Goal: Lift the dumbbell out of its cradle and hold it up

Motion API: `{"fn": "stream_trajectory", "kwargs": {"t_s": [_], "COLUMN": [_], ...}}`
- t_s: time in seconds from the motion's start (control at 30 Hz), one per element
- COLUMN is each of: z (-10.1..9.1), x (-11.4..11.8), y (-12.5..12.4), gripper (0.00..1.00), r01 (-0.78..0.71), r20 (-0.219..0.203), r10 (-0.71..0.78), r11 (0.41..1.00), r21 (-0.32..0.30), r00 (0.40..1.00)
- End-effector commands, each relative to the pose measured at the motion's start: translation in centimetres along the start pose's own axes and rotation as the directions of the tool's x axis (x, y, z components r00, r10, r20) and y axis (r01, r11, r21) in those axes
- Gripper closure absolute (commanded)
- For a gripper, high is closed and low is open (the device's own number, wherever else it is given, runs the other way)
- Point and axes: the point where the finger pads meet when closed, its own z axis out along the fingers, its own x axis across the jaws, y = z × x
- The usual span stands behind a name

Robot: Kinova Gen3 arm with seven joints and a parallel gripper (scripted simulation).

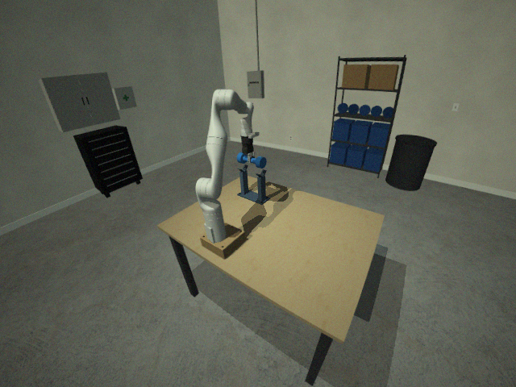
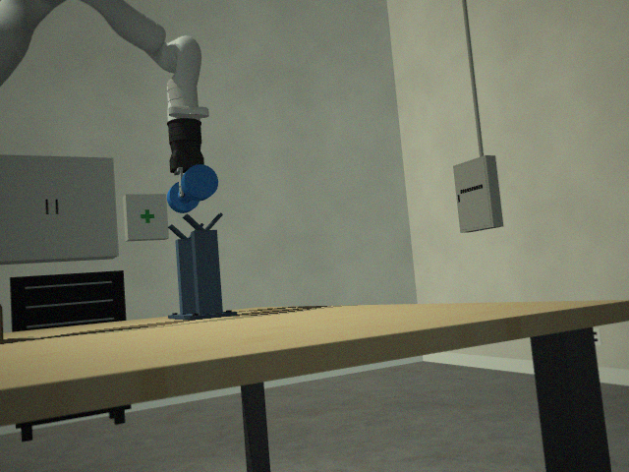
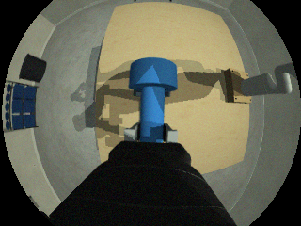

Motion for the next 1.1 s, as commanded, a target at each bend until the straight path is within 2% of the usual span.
{"fn": "stream_trajectory", "kwargs": {"t_s": [0.0, 0.37, 1.07], "z": [-1.3, -3.8, -5.4], "x": [0.0, -0.1, -0.2], "y": [0.3, 0.3, 0.3], "gripper": [1.0, 1.0, 1.0], "r01": [0.008, 0.008, 0.008], "r20": [0.006, 0.006, 0.006], "r10": [-0.008, -0.008, -0.008], "r11": [1.0, 1.0, 1.0], "r21": [-0.009, -0.008, -0.007], "r00": [1.0, 1.0, 1.0]}}
